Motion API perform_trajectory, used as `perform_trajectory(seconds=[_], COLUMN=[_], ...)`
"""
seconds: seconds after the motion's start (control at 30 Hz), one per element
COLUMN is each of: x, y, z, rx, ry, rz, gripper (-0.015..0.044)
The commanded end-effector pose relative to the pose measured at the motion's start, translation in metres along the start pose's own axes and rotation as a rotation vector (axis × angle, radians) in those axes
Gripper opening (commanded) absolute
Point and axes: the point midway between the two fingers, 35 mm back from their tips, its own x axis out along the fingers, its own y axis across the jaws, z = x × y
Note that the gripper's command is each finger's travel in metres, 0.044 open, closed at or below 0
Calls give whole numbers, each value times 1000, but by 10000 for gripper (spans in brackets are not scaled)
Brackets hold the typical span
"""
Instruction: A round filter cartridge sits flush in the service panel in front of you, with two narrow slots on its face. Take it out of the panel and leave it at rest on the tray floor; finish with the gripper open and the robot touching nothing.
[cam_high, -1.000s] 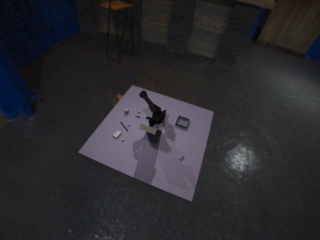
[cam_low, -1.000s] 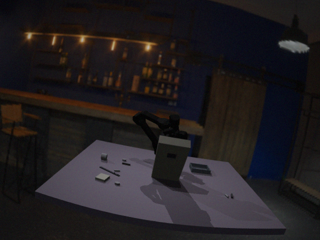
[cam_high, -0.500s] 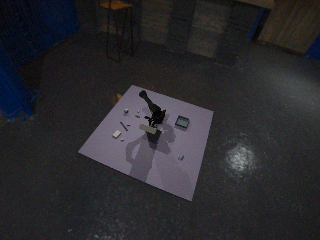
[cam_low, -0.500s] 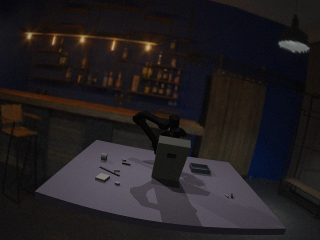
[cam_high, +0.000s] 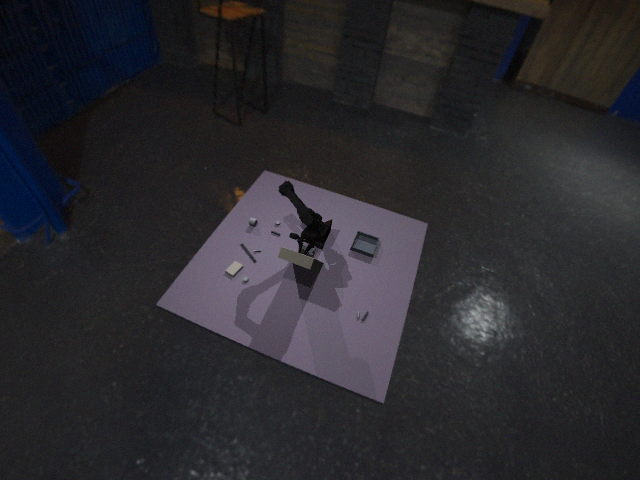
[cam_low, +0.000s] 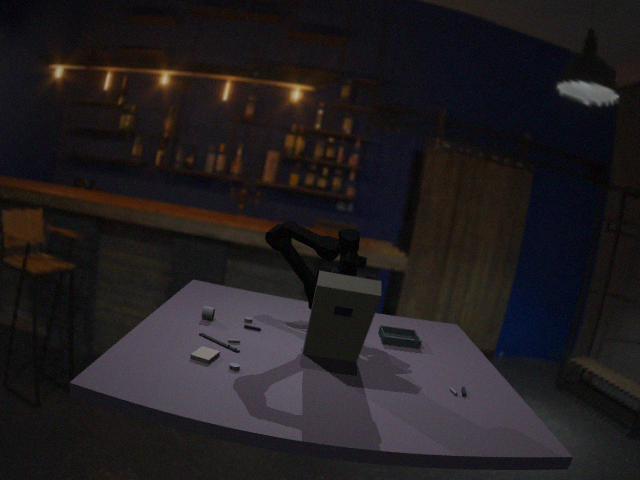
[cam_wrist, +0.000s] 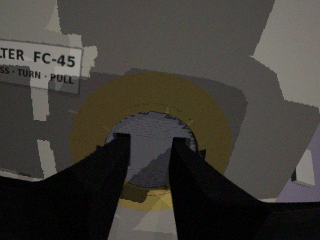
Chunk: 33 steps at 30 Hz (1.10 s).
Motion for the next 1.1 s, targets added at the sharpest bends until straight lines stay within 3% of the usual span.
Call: perform_trajectory(seconds=[0.0,0.6,1.07], x=[6,-69,-71], y=[0,1,1], z=[0,0,-11], rx=[69,-34,-38], ry=[8,12,10], rz=[9,14,12], gripper=[0,0,0])
